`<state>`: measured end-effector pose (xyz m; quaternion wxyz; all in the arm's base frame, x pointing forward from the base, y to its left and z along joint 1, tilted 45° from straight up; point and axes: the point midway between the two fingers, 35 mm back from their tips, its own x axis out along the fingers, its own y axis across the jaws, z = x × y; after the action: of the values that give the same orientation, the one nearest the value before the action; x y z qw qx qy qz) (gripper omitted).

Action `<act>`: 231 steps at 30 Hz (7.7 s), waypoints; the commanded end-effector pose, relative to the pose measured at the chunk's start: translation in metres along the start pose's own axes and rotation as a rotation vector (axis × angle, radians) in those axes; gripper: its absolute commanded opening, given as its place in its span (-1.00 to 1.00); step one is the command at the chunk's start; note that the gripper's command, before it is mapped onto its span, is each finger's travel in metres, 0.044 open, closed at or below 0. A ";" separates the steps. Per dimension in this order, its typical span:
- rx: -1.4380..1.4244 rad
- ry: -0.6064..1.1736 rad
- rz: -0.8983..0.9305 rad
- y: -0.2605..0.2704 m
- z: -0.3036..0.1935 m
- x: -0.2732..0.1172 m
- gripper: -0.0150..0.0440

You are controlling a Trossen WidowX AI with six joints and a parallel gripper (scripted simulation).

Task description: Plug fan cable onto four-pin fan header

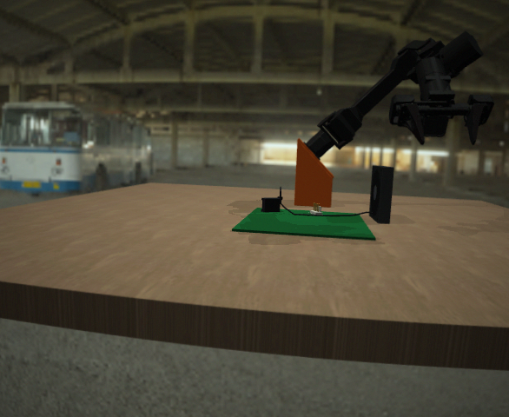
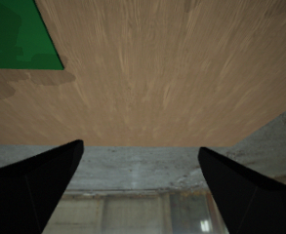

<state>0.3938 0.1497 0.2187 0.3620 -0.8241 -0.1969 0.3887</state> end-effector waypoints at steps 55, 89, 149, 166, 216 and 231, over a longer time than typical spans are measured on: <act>0.865 -0.367 0.502 0.324 0.201 -0.021 1.00; 0.860 -0.368 0.506 0.325 0.207 -0.015 0.02; 1.483 -0.247 0.614 0.307 0.116 -0.036 -0.49; 2.048 -0.117 0.722 0.285 0.076 -0.008 -0.49; 3.596 0.630 1.170 0.181 0.002 0.072 -0.49; 3.759 0.824 1.245 0.164 -0.002 0.081 -0.49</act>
<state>0.4522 0.0881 0.0547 -0.4662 -0.5315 -0.7054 0.0508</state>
